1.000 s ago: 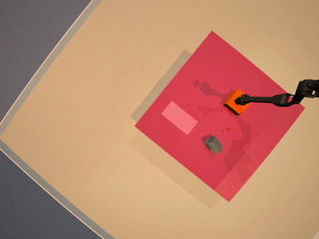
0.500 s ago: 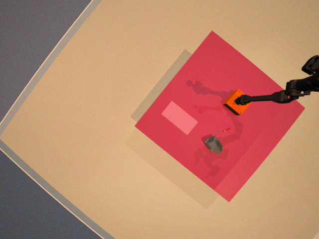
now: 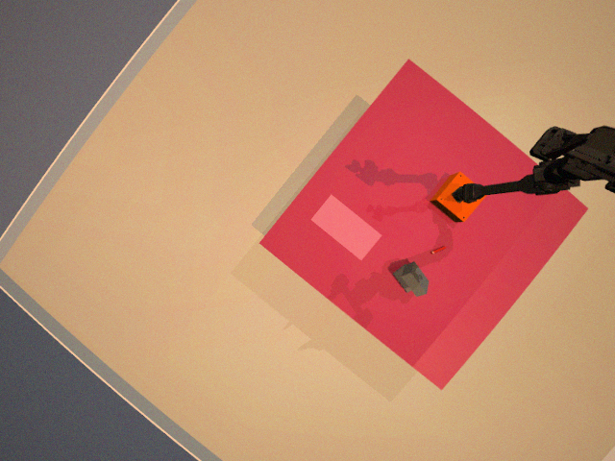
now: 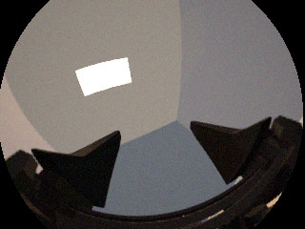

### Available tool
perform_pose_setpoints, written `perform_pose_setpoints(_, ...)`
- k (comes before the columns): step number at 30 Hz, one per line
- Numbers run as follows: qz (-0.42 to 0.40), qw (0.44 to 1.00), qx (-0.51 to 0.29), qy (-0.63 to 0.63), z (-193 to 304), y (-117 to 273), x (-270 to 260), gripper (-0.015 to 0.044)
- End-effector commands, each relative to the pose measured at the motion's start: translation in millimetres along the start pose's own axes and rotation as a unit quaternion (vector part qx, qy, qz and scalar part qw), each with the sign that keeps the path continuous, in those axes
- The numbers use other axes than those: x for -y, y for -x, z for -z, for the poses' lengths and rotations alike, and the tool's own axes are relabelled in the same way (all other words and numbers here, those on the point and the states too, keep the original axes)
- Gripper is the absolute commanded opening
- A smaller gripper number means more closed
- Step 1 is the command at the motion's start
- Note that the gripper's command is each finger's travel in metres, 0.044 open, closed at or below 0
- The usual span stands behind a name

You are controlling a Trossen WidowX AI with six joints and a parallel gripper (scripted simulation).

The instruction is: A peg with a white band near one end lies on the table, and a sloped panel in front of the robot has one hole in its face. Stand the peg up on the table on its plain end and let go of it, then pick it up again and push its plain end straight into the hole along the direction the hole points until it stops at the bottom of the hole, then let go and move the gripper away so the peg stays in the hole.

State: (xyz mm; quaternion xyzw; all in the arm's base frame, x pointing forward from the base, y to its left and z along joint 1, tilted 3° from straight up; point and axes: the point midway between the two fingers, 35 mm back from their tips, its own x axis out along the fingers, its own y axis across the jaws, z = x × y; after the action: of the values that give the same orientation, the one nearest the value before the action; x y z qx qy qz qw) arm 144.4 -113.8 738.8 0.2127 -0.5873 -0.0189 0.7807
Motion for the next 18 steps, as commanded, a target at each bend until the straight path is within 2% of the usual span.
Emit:
perform_pose_setpoints(1,0.033,0.998,-0.045,-0.009,33.1,1.5,24.9,0.044)
perform_pose_setpoints(10,0.111,0.98,-0.161,-0.043,116.9,20.3,73.2,0.044)
perform_pose_setpoints(18,0.173,0.944,-0.271,-0.071,197.5,54.8,102.9,0.044)
